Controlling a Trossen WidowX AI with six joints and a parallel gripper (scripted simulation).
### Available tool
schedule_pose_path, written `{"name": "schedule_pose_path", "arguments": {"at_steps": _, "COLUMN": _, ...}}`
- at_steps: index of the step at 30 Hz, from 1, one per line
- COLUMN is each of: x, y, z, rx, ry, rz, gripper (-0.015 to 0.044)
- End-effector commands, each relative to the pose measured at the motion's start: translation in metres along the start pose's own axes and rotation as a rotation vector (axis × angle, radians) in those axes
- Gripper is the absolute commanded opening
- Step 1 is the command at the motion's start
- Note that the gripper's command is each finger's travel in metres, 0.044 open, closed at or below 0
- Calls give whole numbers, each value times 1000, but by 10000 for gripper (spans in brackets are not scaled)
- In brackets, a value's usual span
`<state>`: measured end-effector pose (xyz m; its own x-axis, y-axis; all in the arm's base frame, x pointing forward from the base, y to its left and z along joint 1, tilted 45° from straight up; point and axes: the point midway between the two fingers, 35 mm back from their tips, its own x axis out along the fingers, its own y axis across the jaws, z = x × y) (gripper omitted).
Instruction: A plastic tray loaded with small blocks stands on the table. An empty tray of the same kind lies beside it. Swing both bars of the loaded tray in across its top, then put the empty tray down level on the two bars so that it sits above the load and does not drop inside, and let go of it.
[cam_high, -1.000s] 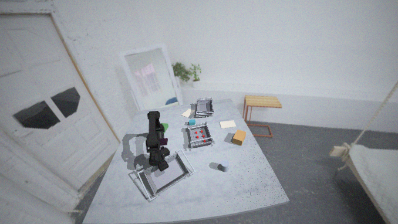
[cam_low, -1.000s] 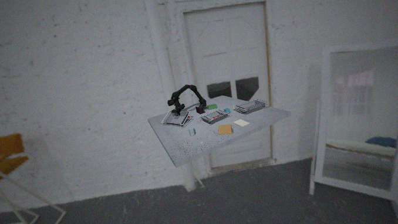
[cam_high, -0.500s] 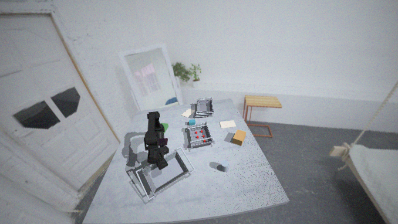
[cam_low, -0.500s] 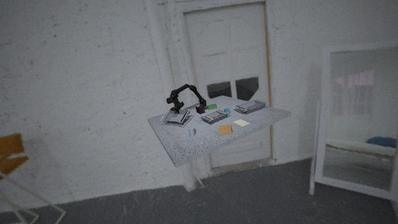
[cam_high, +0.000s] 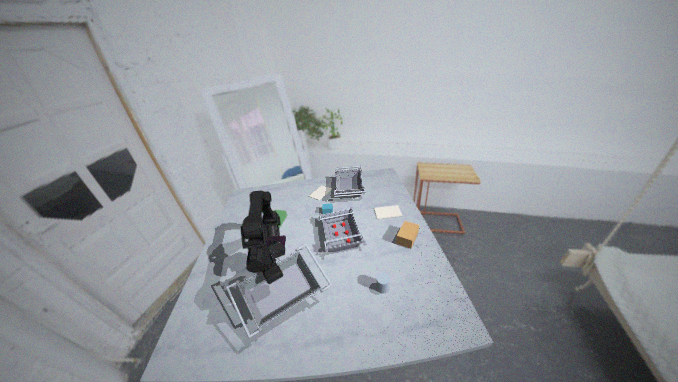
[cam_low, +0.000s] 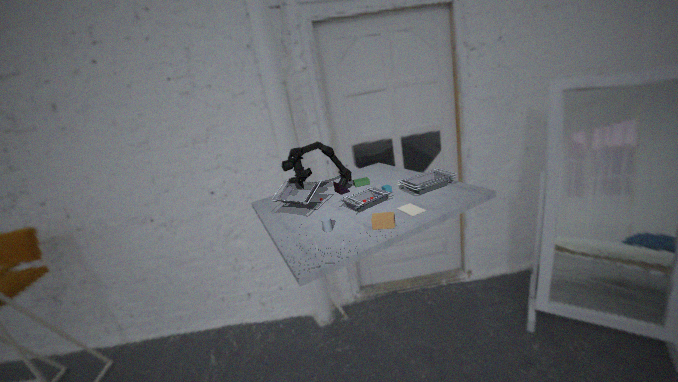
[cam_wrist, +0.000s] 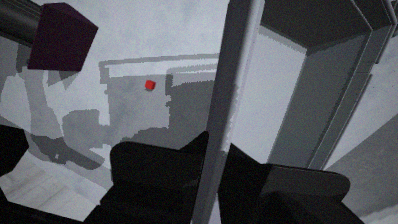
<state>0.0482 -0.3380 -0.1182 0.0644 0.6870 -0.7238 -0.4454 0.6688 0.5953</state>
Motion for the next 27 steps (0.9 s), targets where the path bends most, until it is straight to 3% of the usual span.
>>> {"name": "schedule_pose_path", "arguments": {"at_steps": 1, "x": -6, "y": -2, "z": -1, "rx": -7, "ry": 7, "rz": -16, "gripper": 0}}
{"name": "schedule_pose_path", "arguments": {"at_steps": 21, "x": -6, "y": -2, "z": 0, "rx": -9, "ry": 7, "rz": -17, "gripper": 0}}
{"name": "schedule_pose_path", "arguments": {"at_steps": 27, "x": -18, "y": -2, "z": 30, "rx": -79, "ry": 15, "rz": -38, "gripper": 0}}
